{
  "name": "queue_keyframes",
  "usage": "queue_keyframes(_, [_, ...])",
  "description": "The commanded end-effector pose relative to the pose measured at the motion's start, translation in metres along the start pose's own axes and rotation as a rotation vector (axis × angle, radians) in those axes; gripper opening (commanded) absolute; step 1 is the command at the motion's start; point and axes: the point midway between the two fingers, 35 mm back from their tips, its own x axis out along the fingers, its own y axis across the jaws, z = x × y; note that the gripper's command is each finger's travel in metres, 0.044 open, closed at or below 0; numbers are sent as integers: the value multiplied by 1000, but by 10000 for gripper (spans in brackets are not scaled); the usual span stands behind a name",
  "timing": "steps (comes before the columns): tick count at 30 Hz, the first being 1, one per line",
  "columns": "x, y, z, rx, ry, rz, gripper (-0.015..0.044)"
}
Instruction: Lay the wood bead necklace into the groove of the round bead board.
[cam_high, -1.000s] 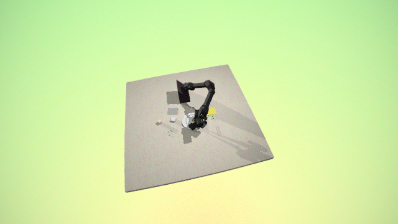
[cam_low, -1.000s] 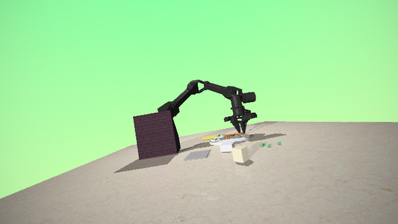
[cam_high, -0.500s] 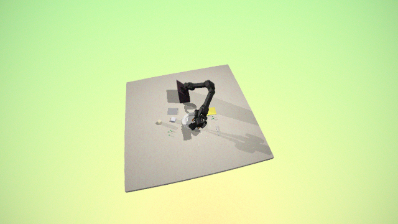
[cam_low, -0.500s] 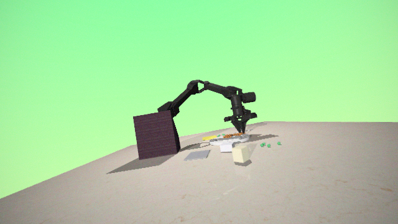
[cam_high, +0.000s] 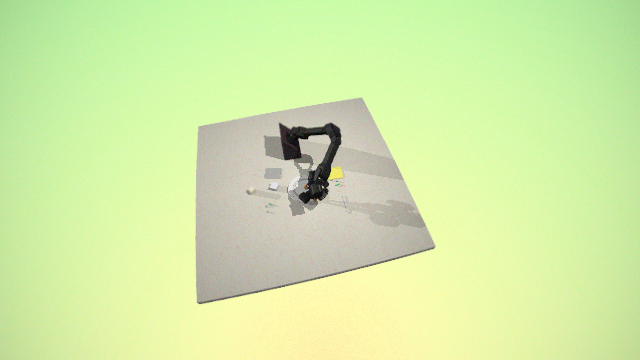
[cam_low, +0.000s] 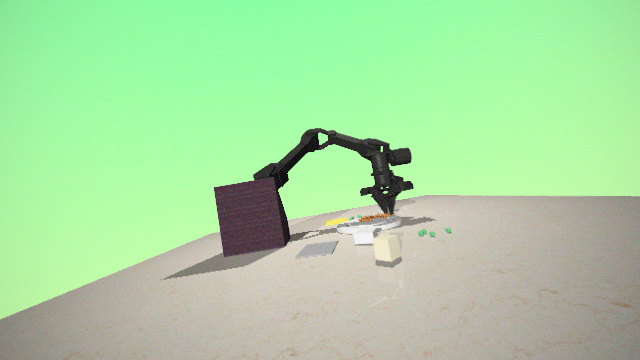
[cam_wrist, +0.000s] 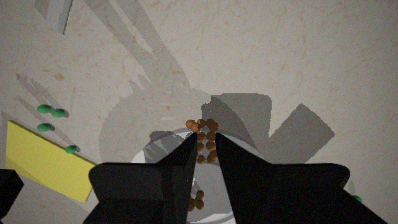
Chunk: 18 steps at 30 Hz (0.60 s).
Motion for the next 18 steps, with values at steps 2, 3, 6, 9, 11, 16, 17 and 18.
queue_keyframes(2, [0,0,0,-1,0,0,0])
queue_keyframes(3, [0,0,0,-1,0,0,0])
queue_keyframes(6, [-2,0,0,-1,0,0,0])
queue_keyframes(9, [-11,-1,0,2,-1,0,0])
queue_keyframes(11, [-17,-1,0,4,-2,0,0])
queue_keyframes(16, [-25,-1,0,6,-3,0,0])
queue_keyframes(17, [-25,-1,0,6,-3,0,0])
queue_keyframes(18, [-25,-1,-1,7,-3,0,0])
